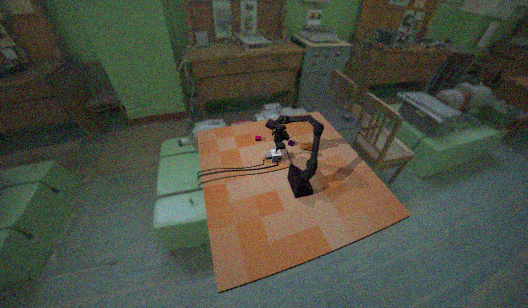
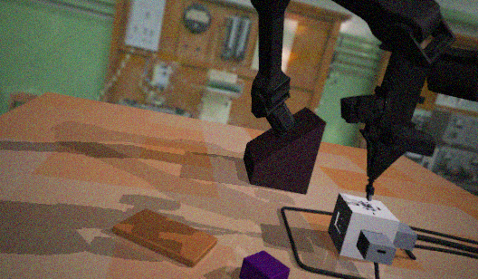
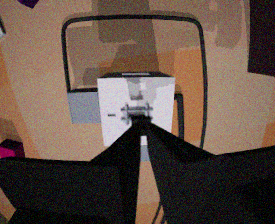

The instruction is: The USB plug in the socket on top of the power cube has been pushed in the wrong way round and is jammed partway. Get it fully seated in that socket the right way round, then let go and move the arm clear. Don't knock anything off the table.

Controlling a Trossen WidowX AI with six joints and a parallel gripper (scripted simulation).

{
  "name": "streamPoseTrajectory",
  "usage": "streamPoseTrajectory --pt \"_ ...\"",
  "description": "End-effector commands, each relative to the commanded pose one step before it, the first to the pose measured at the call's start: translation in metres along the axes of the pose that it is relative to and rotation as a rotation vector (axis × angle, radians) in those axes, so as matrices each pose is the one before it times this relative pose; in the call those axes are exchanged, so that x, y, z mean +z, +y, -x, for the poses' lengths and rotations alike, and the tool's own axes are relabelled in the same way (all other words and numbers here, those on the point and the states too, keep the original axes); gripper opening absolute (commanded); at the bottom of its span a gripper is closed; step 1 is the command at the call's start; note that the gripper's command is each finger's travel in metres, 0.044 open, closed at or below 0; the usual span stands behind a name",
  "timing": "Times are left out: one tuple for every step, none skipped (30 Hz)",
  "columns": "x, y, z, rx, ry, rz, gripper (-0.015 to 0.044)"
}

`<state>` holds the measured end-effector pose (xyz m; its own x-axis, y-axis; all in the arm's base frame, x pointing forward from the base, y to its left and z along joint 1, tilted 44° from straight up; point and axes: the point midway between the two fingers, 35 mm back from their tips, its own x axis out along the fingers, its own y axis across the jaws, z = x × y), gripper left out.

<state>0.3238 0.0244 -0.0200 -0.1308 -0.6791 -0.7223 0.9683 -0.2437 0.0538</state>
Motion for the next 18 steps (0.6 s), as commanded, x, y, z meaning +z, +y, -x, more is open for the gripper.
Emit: streamPoseTrajectory --pt "-0.00073 0.00178 0.00565 0.00446 0.00952 -0.0096 0.0000" --pt "-0.00001 0.00000 0.00067 -0.00001 0.00002 0.0000 0.0000" --pt "-0.00001 0.00000 0.00067 -0.00001 0.00002 0.0000 0.0000" --pt "-0.00001 0.00000 0.00067 -0.00001 0.00002 0.0000 0.0000" --pt "-0.00001 0.00000 0.00067 -0.00001 0.00002 0.0000 0.0000" --pt "-0.00001 0.00000 0.00067 -0.00001 0.00002 0.0000 0.0000" --pt "-0.00001 0.00000 0.00067 -0.00001 0.00002 0.0000 0.0000" --pt "-0.00001 0.00000 0.00067 -0.00001 0.00002 0.0000 0.0000" --pt "-0.00001 0.00000 0.00067 -0.00001 0.00002 0.0000 0.0000" --pt "-0.00001 0.00000 0.00067 -0.00001 0.00002 0.0000 0.0000" --pt "-0.00001 0.00000 0.00067 -0.00001 0.00002 0.0000 0.0000" --pt "-0.00001 0.00000 0.00067 -0.00001 0.00002 0.0000 0.0000" --pt "0.00000 0.00000 0.00038 -0.00001 0.00001 0.0000 0.0000" --pt "0.00000 0.00000 0.00000 0.00000 0.00000 0.0000 0.0000" --pt "0.00000 0.00000 0.00000 0.00000 0.00000 0.0000 0.0000" --pt "0.00000 0.00000 0.00000 0.00000 0.00000 0.0000 0.0000" --pt "0.00000 0.00000 0.00000 0.00000 0.00000 0.0000 0.0000" --pt "0.00009 -0.00027 -0.00064 -0.00042 -0.00175 0.0020 0.0000"
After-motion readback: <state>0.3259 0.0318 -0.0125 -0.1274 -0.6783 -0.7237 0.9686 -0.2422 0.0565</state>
